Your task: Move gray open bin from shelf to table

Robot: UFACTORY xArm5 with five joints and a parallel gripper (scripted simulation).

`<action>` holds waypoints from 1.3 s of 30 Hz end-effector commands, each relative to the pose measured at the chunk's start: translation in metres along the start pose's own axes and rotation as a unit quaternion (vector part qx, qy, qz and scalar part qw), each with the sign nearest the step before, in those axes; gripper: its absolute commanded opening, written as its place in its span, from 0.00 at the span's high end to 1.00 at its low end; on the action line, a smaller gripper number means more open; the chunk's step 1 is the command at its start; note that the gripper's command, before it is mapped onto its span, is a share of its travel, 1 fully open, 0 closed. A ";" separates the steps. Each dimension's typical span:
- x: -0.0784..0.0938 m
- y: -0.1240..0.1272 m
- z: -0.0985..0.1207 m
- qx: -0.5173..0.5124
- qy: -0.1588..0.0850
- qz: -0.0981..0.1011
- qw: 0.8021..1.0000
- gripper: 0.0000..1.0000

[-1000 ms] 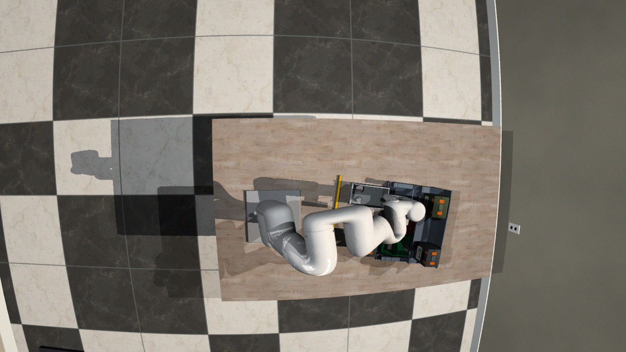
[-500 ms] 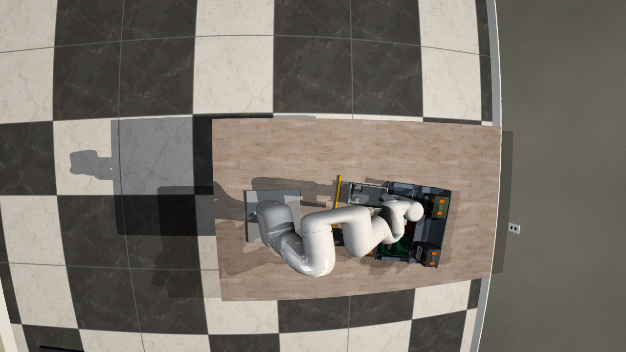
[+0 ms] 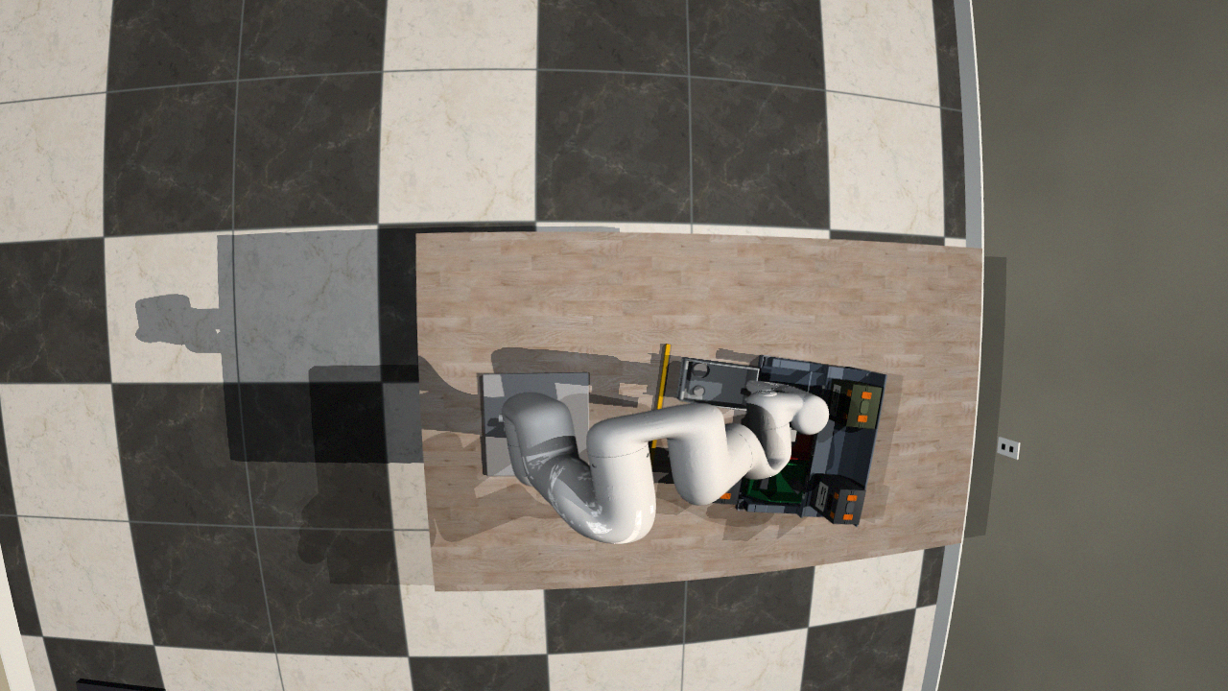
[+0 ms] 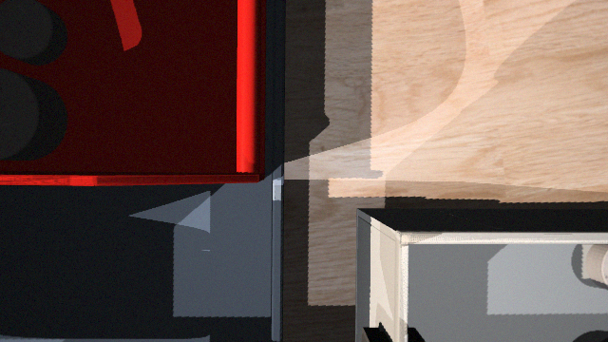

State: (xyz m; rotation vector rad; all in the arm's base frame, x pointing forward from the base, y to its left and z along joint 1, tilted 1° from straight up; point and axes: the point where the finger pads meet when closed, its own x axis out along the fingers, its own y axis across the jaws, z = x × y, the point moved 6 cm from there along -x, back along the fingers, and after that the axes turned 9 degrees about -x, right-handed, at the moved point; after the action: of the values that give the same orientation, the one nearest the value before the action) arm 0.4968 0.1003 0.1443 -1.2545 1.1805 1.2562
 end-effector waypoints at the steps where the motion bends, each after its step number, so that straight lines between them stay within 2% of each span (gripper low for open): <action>1: -0.001 -0.001 0.001 0.000 0.006 -0.003 1.000 1.00; 39: 0.015 -0.001 0.001 0.000 0.006 -0.003 1.000 1.00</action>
State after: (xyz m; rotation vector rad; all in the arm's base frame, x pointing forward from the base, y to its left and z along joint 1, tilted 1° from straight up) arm 0.4967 0.1001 0.1294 -1.2545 1.1807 1.2564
